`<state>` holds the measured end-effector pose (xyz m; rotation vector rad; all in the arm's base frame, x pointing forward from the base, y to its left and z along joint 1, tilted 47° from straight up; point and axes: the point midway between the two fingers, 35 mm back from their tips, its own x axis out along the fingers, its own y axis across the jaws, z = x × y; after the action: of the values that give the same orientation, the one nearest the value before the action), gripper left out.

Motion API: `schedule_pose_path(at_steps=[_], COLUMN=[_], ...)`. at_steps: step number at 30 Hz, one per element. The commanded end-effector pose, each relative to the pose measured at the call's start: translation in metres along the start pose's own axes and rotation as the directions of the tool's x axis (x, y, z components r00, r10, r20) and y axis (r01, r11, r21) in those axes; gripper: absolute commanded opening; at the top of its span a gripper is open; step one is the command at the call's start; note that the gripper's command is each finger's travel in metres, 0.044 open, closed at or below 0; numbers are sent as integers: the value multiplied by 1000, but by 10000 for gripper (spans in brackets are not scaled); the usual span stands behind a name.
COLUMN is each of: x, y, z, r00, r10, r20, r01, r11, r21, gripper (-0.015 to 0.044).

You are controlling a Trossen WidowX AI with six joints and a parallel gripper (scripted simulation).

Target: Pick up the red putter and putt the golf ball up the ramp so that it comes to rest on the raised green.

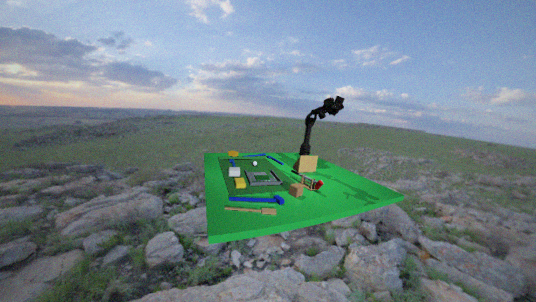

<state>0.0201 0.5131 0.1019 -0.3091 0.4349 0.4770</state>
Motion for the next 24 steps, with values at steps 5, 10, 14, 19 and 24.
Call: schedule_pose_path(at_steps=[5, 10, 14, 19, 24], x=[90, 125, 145, 158, 157], y=[-75, -125, -167, -219, -269], z=[-50, -83, -111, -149, -187], r00=[953, 882, 799, 667, 502], r10=[-160, -242, -296, -341, -351], r20=[-257, -404, -523, -663, -790], r01=[18, -93, -238, -457, -680], r11=[878, 752, 642, 516, 404], r21=[-478, -653, -729, -724, -612], gripper=[440, 440, 440, 440, 440])
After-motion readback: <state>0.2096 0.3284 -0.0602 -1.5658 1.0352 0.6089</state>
